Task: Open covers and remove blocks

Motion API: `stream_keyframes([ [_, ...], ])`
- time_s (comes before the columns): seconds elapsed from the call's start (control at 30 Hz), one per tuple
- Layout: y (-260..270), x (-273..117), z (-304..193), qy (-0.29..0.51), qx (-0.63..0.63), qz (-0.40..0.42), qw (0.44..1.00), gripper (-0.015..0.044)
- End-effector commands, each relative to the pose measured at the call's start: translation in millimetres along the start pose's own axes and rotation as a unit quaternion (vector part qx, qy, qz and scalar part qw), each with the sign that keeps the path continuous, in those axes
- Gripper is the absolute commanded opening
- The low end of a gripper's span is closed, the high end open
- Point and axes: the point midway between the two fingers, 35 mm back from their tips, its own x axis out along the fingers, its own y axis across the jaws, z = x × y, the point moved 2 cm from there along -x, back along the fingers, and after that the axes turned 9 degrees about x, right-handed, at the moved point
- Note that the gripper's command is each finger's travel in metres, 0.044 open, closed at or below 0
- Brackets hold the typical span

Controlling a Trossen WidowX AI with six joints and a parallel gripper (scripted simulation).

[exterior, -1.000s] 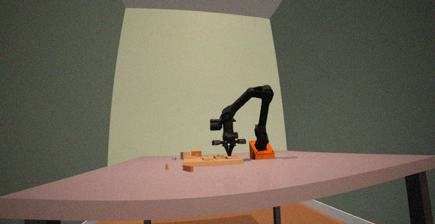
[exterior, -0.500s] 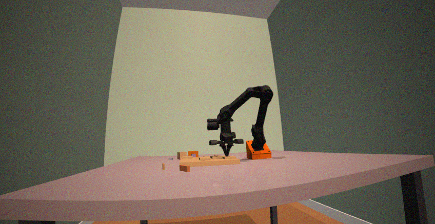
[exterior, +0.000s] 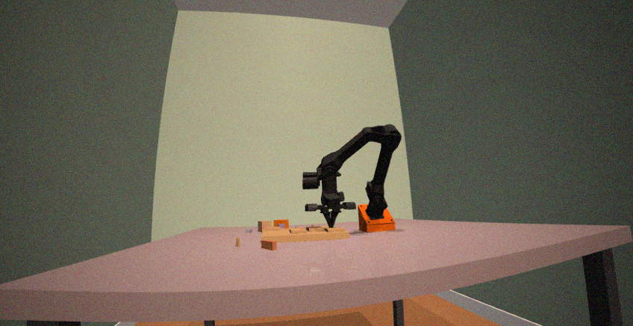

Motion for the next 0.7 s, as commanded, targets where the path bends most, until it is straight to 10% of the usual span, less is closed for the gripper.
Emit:
stream_keyframes([
  [0.0,2,0,6,-0.004,0.001,0.0,1.0,0.0],
  [0.67,4,-11,16,-0.005,0.001,0.0,1.0,0.0],
])
